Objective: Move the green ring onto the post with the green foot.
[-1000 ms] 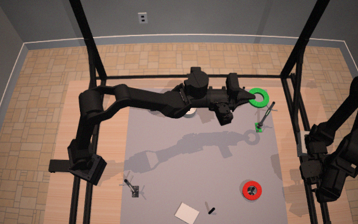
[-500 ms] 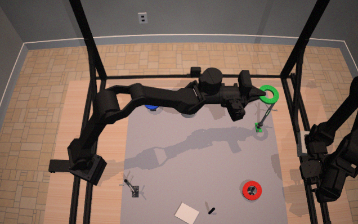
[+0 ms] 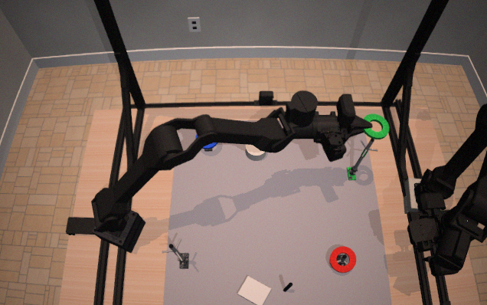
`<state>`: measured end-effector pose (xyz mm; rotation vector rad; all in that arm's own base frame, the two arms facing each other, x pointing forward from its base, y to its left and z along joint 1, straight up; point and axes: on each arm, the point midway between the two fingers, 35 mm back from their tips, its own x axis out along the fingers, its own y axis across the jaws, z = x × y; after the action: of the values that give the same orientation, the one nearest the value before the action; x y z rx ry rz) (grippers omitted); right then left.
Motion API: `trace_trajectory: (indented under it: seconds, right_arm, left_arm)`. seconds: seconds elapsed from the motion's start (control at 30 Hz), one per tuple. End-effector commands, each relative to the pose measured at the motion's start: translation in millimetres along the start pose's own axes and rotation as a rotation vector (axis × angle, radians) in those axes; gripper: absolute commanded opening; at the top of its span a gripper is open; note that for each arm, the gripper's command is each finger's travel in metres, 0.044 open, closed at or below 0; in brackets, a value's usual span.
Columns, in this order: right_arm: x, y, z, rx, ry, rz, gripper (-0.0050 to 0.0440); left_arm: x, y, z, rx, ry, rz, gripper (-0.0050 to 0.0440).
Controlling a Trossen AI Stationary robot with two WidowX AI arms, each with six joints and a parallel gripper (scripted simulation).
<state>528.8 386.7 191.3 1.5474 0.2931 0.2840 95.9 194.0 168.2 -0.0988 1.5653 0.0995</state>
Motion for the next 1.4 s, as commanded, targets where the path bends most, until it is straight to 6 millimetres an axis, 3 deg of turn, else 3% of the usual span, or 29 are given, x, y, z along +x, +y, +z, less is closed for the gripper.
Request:
trace_trajectory:
  seconds: [0.0,0.23,0.43,0.67,1.03,1.37]
  right_arm:
    - [11,-4,-5,0.003,-0.004,0.006,0.0]
    - [21,-11,-11,0.003,-0.004,0.006,0.0]
    - [21,-29,-10,-0.008,-0.005,-0.003,0.0]
    - [18,-92,-7,-0.046,-0.005,-0.036,0.0]
    - [18,-95,-7,-0.047,-0.005,-0.037,0.0]
    - [18,-109,-6,-0.047,-0.005,-0.037,0.0]
  left_arm:
    - [0,0,0,-0.005,0.003,0.0,0.04]
    - [0,0,0,-0.005,0.003,0.0,0.04]
    - [0,0,0,-0.005,0.003,0.0,0.04]
    - [0,0,0,-0.005,0.003,0.0,0.04]
    - [0,0,0,-0.005,0.003,0.0,0.04]
    - [0,0,0,-0.005,0.003,0.0,0.04]
